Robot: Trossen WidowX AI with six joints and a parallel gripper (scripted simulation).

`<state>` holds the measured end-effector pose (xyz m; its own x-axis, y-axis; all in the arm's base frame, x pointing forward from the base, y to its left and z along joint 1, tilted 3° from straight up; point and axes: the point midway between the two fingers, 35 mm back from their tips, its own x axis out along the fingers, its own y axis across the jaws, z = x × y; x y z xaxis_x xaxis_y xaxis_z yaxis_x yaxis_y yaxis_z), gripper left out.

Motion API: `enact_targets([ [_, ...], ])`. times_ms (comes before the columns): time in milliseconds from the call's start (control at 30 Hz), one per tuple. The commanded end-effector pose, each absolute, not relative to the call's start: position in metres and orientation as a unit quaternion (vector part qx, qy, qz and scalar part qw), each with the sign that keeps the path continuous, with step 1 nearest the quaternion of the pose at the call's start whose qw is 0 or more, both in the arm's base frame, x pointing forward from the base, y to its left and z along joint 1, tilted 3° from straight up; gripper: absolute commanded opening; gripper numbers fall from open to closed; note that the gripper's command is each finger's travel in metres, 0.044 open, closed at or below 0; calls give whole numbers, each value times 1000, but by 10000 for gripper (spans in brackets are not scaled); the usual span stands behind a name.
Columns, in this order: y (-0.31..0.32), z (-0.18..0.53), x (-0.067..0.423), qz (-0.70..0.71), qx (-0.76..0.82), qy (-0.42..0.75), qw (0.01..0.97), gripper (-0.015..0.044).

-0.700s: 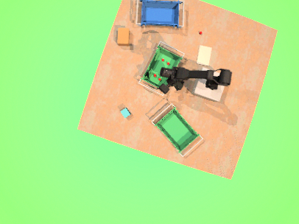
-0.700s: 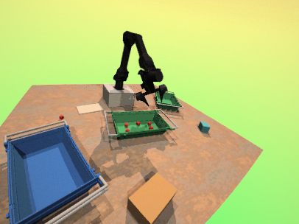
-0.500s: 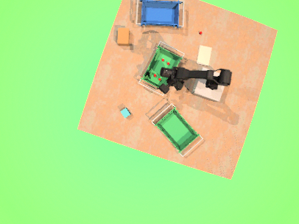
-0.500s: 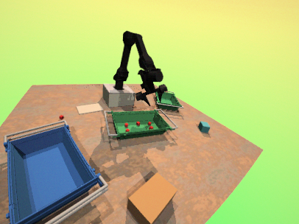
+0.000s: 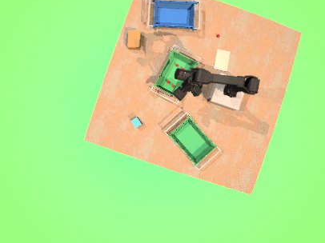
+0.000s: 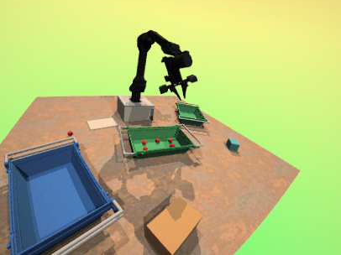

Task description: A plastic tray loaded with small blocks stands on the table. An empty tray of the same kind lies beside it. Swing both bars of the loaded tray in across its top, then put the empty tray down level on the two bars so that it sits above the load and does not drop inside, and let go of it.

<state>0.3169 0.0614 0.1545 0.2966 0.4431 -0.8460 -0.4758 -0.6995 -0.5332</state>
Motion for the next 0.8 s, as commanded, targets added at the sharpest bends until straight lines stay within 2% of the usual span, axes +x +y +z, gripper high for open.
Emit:
enact_targets([
  [0,65,138,325,615,-698,25,366,83],
  [433,102,57,419,679,-714,86,146,83],
  [767,104,45,424,681,-714,89,134,83],
])
